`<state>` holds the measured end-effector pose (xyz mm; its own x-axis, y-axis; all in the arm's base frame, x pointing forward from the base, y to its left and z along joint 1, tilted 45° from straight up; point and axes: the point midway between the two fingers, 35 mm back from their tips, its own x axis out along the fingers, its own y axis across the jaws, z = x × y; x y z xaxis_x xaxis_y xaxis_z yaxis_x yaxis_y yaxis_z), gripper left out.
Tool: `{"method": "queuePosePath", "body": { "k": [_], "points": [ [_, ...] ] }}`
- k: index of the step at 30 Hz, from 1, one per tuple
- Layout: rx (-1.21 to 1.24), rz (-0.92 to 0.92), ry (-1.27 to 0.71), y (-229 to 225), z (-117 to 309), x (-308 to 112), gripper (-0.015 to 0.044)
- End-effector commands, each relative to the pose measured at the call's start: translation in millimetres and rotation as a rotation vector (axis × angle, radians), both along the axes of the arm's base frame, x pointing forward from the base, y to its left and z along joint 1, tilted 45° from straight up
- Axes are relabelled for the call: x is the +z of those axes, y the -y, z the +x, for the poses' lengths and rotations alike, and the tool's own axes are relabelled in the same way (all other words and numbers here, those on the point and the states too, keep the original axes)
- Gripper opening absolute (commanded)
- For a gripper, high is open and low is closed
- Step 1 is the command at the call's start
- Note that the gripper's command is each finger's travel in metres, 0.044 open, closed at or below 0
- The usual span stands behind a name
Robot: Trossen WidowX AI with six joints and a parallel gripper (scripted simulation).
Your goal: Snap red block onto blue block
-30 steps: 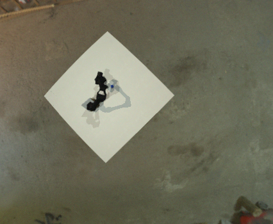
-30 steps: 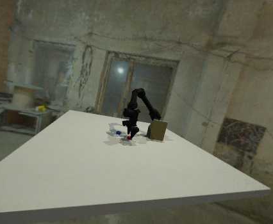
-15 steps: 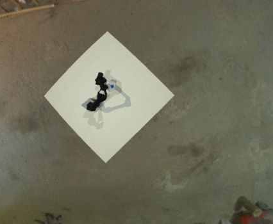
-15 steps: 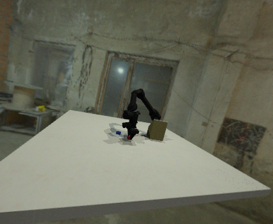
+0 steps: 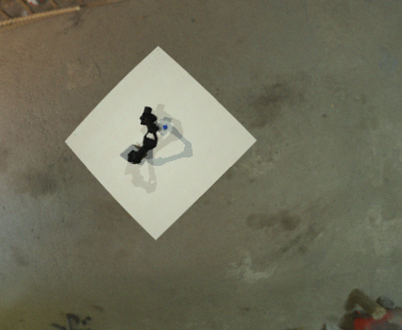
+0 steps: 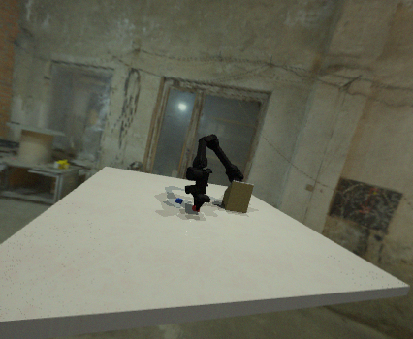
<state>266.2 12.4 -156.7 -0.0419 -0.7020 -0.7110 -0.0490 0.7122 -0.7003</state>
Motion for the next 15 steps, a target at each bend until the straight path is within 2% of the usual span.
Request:
{"method": "queuePosePath", "body": {
  "k": [1, 15],
  "points": [
    [0.003, 0.001, 0.001, -7, 3, 6, 0.0000],
    [0.003, 0.007, 0.001, -54, 10, 50, 0.0000]
  ]
}}
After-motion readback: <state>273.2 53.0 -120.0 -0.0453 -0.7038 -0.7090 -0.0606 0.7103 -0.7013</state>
